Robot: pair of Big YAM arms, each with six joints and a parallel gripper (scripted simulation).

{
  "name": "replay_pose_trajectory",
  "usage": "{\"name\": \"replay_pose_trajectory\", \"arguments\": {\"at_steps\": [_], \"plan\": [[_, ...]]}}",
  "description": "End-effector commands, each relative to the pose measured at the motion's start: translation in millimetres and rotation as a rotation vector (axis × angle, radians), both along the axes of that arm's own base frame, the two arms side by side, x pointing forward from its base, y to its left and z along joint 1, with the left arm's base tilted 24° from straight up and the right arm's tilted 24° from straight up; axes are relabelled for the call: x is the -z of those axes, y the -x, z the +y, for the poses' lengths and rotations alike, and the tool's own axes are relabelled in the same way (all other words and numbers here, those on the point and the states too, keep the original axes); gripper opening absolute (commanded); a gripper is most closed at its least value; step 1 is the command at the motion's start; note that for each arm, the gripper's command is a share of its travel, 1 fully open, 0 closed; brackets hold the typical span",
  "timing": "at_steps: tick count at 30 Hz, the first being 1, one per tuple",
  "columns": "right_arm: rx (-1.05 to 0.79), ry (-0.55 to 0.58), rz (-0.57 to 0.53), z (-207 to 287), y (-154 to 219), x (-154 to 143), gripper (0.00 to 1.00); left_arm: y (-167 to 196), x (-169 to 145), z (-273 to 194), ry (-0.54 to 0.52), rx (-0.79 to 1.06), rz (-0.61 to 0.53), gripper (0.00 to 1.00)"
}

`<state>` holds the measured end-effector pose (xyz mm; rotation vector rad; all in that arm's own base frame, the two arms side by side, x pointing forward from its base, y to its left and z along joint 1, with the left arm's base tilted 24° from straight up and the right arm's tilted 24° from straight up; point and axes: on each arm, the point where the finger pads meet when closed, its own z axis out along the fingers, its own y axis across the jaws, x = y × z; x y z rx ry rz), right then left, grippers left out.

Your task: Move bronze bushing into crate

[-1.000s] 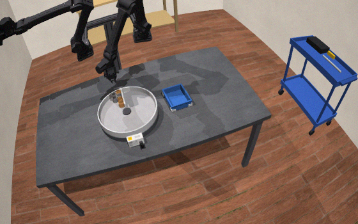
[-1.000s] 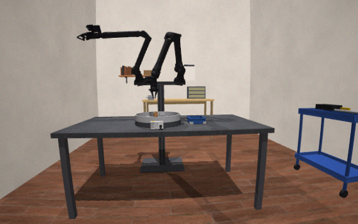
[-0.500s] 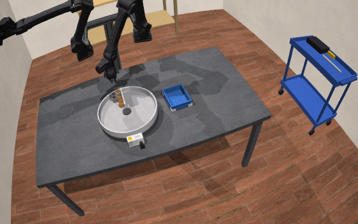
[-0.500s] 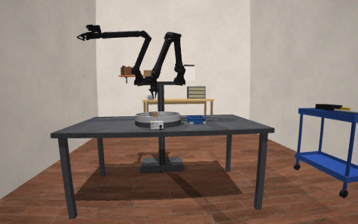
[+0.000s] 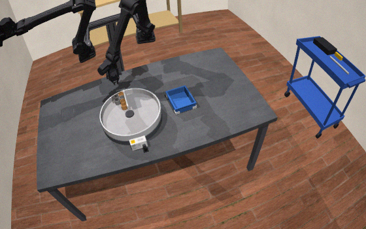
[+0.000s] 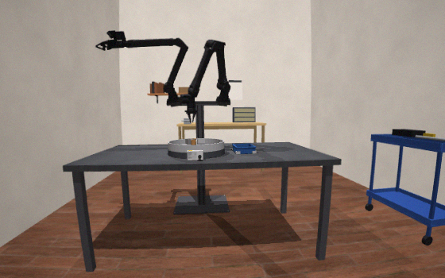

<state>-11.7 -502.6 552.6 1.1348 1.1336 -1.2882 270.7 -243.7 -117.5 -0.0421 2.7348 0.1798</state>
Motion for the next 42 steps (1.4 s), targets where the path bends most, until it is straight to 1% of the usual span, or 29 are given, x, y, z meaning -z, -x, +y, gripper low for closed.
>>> {"name": "replay_pose_trajectory", "arguments": {"at_steps": [1, 20, 21, 22, 25, 29, 32, 33, 37, 38, 39, 41, 42], "plan": [[0.024, 0.016, -0.018, 8, 12, -10, 1.0, 0, 2, -2, -0.001, -0.004, 0.0, 0.18], [0.024, 0.016, -0.018, 8, 12, -10, 1.0, 0, 2, -2, -0.001, -0.004, 0.0, 0.18], [0.024, 0.016, -0.018, 8, 12, -10, 1.0, -6, 4, -1, 0.002, -0.008, -0.003, 0.15], [0.024, 0.016, -0.018, 8, 12, -10, 1.0, -16, 7, -3, 0.009, -0.005, -0.007, 0.15], [0.024, 0.016, -0.018, 8, 12, -10, 1.0, -58, 39, 8, 0.004, -0.005, -0.005, 0.15], [0.024, 0.016, -0.018, 8, 12, -10, 1.0, -98, 70, 17, 0.002, -0.005, -0.003, 0.15], [0.024, 0.016, -0.018, 8, 12, -10, 1.0, -102, 73, 19, 0.002, -0.005, -0.003, 0.15], [0.024, 0.016, -0.018, 8, 12, -10, 1.0, -100, 62, 4, 0.017, 0.025, -0.022, 0.15], [0.024, 0.016, -0.018, 8, 12, -10, 1.0, -96, 61, 7, 0.011, 0.025, -0.015, 0.15], [0.024, 0.016, -0.018, 8, 12, -10, 1.0, -100, 61, 4, 0.012, 0.025, -0.019, 0.15], [0.024, 0.016, -0.018, 8, 12, -10, 1.0, -95, 72, 9, -0.004, 0.025, 0.0, 0.15], [0.024, 0.016, -0.018, 8, 12, -10, 1.0, -98, 73, 23, -0.01, -0.005, 0.006, 0.15], [0.024, 0.016, -0.018, 8, 12, -10, 1.0, -99, 71, 22, -0.007, -0.005, 0.003, 0.15]]}}
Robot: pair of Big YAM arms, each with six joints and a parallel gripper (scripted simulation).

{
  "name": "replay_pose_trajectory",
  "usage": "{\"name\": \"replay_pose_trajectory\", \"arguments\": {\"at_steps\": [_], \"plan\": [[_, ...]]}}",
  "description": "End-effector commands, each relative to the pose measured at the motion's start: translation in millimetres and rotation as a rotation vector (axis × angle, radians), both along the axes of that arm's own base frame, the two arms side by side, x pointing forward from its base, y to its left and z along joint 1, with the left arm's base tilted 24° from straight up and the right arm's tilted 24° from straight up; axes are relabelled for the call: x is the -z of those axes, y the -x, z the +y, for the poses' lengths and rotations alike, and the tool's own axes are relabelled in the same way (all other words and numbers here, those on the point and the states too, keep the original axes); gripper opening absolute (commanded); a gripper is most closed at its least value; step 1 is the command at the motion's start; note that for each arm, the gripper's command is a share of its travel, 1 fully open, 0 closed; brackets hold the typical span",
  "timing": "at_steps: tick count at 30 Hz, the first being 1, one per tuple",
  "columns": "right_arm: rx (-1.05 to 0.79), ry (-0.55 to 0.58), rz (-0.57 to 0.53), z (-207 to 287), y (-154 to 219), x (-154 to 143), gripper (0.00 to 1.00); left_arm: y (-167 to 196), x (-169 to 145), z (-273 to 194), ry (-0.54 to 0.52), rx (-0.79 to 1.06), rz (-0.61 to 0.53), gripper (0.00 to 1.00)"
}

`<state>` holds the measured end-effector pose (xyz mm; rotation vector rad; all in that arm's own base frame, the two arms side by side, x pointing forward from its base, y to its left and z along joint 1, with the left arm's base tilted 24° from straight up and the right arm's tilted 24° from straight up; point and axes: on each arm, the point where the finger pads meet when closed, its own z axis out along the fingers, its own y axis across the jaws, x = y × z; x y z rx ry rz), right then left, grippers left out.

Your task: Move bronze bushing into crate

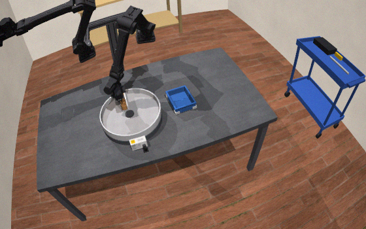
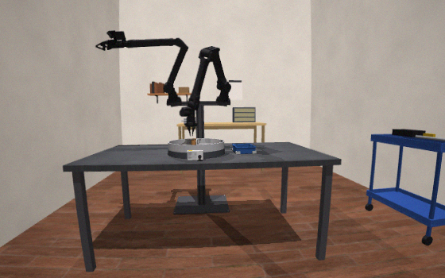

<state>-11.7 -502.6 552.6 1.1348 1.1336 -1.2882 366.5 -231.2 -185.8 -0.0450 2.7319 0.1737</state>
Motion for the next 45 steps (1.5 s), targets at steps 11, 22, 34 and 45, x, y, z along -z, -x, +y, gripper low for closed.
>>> {"name": "replay_pose_trajectory", "arguments": {"at_steps": [11, 22, 34, 45], "plan": [[0.024, 0.016, -0.018, 8, 12, -10, 1.0, 0, 2, 2, -0.009, 0.013, 0.003, 0.15], [0.024, 0.016, -0.018, 8, 12, -10, 1.0, 0, 2, 2, -0.009, 0.013, 0.003, 0.15], [0.024, 0.016, -0.018, 8, 12, -10, 1.0, 1, 4, 0, -0.012, 0.01, 0.011, 0.15], [0.024, 0.016, -0.018, 8, 12, -10, 1.0, 1, 4, 1, -0.013, 0.008, 0.012, 0.15]]}}
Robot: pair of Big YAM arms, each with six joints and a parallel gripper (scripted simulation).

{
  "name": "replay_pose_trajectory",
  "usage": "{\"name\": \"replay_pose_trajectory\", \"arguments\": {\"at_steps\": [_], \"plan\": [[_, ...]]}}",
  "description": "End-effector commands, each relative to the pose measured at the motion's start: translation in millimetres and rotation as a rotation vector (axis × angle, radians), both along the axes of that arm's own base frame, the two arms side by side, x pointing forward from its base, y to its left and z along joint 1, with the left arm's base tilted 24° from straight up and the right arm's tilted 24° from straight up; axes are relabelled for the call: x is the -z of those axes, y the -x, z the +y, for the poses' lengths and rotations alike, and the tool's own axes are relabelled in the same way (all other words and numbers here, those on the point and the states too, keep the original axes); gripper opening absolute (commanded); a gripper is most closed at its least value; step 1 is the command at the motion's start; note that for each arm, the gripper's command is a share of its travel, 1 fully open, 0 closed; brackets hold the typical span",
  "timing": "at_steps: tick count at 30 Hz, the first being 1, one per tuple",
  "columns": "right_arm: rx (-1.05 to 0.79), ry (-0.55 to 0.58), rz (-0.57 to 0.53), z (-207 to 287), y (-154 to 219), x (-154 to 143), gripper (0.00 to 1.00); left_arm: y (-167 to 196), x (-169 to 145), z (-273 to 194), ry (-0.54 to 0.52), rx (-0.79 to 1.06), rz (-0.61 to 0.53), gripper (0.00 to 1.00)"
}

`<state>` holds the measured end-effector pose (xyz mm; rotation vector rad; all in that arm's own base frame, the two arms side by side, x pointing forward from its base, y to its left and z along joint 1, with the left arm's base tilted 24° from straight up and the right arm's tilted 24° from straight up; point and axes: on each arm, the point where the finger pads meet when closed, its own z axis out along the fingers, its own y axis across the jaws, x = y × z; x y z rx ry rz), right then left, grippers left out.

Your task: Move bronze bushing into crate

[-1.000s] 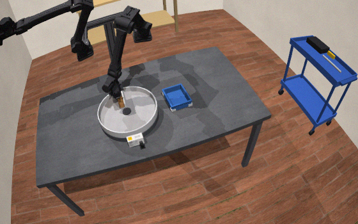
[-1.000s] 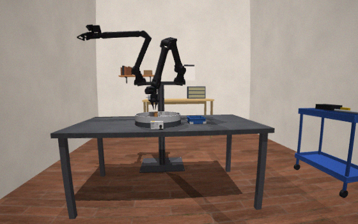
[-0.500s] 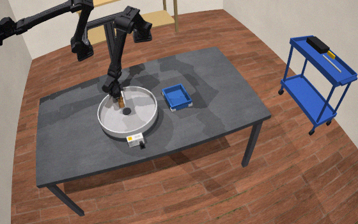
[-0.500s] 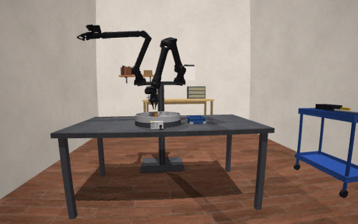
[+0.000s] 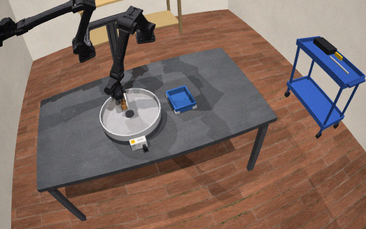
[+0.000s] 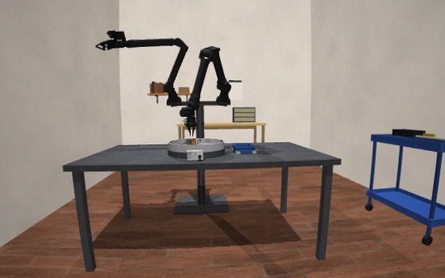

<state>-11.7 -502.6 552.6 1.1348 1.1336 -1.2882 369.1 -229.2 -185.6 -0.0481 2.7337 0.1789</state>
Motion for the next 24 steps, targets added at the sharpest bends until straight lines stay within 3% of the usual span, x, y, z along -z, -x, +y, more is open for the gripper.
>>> {"name": "replay_pose_trajectory", "arguments": {"at_steps": [1, 24], "plan": [[0.024, 0.016, -0.018, 7.8, 11.8, -9.6, 1.0, 3.5, 4.4, -1.2, -0.009, 0.011, 0.01, 0.15], [0.024, 0.016, -0.018, 7.8, 11.8, -9.6, 1.0, 3.7, 6.5, -0.3, -0.011, 0.01, 0.012, 0.15]]}}
